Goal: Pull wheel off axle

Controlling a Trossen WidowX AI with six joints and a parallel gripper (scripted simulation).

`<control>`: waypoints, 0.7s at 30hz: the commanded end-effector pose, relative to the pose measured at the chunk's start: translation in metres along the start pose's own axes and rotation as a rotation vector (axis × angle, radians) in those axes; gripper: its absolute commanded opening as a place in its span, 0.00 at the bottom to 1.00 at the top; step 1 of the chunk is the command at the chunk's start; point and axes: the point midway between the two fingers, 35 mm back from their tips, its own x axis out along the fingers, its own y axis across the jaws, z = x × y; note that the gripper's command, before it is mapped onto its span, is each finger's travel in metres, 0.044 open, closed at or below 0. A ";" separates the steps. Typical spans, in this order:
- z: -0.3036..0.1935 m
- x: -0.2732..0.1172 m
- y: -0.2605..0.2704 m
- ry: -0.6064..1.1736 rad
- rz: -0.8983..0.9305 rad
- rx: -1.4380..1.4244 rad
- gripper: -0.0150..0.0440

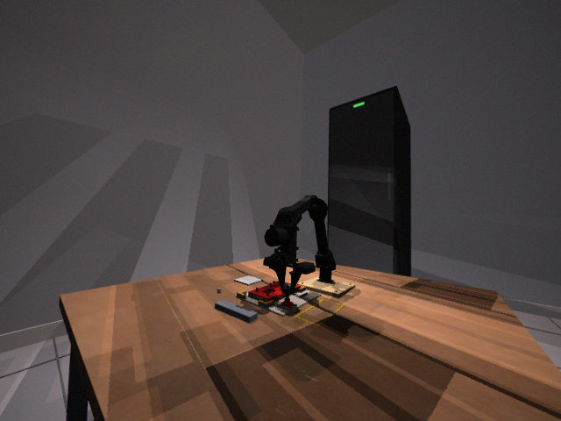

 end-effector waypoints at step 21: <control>0.001 -0.011 0.000 -0.004 0.003 0.003 0.25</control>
